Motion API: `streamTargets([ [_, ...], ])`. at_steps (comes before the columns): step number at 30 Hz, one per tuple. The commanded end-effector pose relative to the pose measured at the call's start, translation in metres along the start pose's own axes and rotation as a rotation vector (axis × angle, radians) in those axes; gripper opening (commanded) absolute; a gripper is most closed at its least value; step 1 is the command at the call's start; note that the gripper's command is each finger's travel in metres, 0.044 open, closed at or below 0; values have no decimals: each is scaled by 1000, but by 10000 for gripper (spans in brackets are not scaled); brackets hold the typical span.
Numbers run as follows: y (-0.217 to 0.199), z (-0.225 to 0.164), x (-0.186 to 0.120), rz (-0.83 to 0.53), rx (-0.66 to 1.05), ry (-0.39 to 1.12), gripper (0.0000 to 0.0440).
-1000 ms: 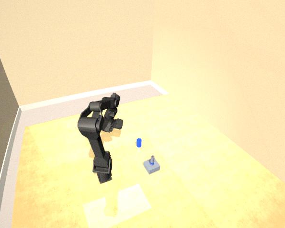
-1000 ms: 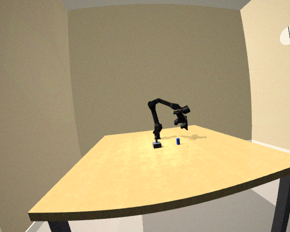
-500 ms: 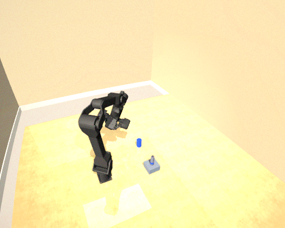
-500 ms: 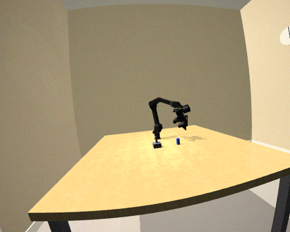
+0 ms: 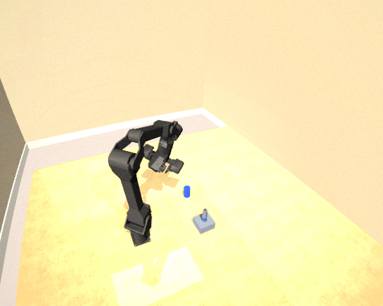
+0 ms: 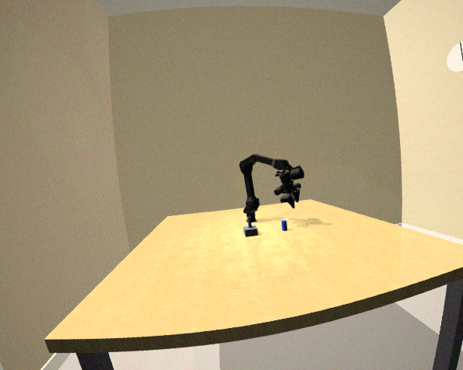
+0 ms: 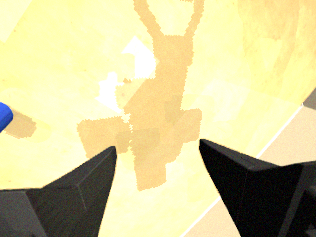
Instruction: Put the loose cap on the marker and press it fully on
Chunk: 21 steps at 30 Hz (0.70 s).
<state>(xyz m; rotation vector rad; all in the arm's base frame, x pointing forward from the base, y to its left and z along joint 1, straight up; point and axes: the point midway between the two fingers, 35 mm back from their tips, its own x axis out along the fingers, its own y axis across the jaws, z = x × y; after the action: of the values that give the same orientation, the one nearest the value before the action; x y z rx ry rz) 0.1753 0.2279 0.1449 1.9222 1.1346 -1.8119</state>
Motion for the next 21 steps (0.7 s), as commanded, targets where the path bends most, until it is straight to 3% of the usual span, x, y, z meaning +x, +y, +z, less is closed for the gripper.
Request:
streamTargets([
  [1,9,-1,-3,21,24,-14,315],
  [21,59,-7,-19,120,184,-67,313],
])
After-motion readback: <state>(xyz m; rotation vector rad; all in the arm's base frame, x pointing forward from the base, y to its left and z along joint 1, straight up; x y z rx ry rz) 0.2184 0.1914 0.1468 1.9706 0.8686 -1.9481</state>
